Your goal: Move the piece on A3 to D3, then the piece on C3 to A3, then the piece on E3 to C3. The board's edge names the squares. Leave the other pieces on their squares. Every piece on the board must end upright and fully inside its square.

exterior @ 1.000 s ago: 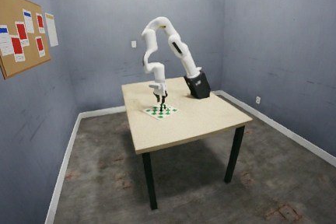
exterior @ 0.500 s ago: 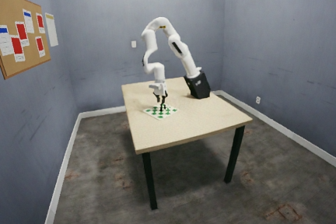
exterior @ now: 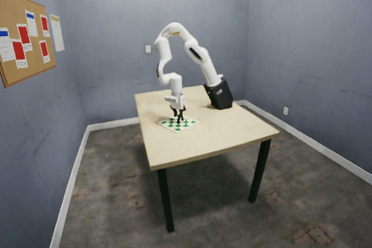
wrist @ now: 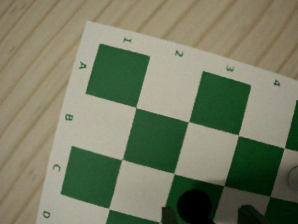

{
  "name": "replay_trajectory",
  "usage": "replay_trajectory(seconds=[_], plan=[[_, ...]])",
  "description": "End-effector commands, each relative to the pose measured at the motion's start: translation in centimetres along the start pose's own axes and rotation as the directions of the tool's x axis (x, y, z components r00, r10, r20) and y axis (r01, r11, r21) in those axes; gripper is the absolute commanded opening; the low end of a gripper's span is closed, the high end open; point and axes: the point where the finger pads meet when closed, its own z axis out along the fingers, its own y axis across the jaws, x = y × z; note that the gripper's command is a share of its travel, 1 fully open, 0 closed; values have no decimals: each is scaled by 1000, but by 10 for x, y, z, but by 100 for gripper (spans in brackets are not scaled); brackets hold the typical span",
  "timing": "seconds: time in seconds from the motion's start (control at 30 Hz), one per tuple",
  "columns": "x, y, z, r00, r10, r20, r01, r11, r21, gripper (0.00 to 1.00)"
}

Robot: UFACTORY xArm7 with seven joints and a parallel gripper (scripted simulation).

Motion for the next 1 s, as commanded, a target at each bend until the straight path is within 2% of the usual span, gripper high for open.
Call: replay_trajectory(seconds=[0.0, 0.17, 0.97], plan=[[1, 0, 8, 1000, -1, -8, 0, 1000, -3, 43], [1, 0, 14, 1000, 0, -8, 0, 1000, -3, 43], [1, 0, 14, 1000, 0, -8, 0, 1000, -3, 43]])
